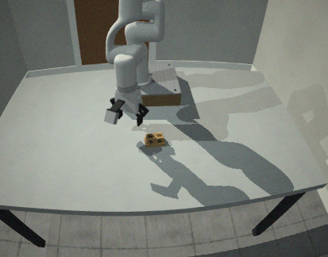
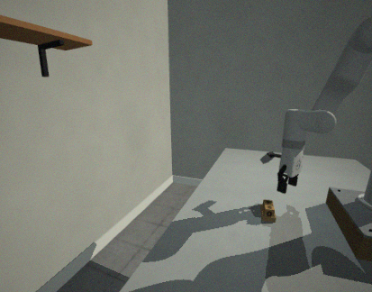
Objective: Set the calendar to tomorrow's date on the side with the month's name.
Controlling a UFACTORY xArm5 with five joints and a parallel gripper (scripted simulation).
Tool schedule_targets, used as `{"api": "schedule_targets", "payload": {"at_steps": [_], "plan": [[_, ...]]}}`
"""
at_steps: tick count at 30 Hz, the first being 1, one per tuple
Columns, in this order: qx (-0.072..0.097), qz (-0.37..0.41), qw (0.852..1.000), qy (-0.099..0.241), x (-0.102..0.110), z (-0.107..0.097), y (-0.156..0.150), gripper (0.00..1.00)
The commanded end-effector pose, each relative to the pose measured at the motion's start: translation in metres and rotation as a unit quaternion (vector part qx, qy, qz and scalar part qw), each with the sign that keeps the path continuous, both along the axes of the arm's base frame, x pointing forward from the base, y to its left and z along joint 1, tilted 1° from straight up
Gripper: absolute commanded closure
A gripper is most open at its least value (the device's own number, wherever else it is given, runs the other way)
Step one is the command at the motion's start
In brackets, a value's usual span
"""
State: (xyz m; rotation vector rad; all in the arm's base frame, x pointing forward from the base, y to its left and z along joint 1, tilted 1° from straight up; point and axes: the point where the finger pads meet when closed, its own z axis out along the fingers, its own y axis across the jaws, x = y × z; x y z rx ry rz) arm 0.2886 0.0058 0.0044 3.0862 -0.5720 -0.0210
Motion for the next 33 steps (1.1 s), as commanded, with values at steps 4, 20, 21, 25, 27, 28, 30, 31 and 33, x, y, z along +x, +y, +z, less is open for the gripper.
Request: {"api": "schedule_targets", "payload": {"at_steps": [4,20,21,25,27,28,30,31,33], "plan": [[0.0,0.0,1.0,-0.001,0.001,0.004,0.0,0.0],[0.0,0.0,1.0,-0.001,0.002,0.057,0.001,0.0],[0.0,0.0,1.0,-0.001,0.002,0.058,0.001,0.0],[0.0,0.0,1.0,-0.001,0.002,0.061,0.001,0.0],[0.0,0.0,1.0,-0.001,0.002,0.061,0.001,0.0],[0.0,0.0,1.0,-0.001,0.002,0.061,0.001,0.0],[0.0,0.0,1.0,-0.001,0.002,0.061,0.001,0.0],[0.0,0.0,1.0,-0.001,0.002,0.061,0.001,0.0],[0.0,0.0,1.0,-0.001,0.002,0.061,0.001,0.0]]}}
